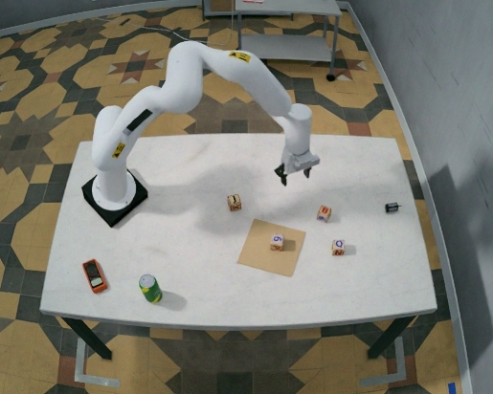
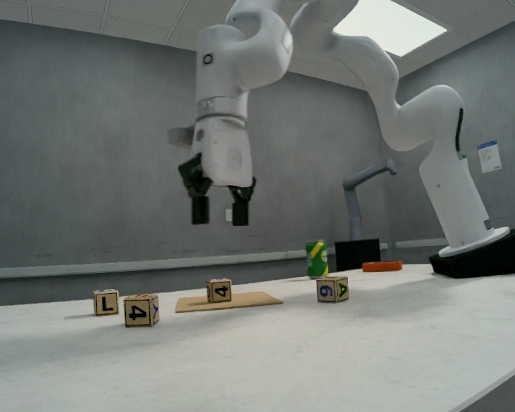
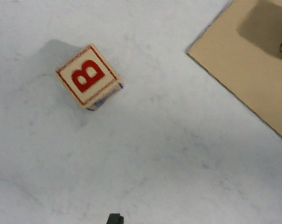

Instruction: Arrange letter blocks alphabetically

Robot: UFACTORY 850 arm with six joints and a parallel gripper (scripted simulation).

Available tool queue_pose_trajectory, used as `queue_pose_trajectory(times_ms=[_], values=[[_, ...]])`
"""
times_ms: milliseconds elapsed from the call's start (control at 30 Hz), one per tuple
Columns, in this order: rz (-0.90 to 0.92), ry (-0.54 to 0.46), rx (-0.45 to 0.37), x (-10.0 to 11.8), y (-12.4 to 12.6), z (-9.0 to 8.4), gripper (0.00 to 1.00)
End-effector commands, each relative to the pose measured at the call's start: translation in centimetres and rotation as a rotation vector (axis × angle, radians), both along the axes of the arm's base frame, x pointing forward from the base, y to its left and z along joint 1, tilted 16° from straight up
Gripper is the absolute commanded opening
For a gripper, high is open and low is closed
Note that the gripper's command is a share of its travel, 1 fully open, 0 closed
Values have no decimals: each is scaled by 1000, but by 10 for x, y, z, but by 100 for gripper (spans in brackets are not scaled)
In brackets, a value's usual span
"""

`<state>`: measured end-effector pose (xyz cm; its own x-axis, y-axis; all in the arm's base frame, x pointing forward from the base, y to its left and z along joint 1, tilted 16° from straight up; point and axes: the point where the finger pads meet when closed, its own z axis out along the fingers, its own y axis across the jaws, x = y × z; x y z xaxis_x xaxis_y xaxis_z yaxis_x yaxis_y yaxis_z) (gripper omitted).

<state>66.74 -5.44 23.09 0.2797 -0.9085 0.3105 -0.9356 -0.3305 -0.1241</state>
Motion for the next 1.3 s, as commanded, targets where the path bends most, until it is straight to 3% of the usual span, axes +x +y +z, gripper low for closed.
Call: queue_pose_trajectory(times_ms=[0,167,1267], values=[[10,27,31,40,-12,8,100],[18,28,45,58,-18,12,100],[18,28,45,58,-18,12,100]])
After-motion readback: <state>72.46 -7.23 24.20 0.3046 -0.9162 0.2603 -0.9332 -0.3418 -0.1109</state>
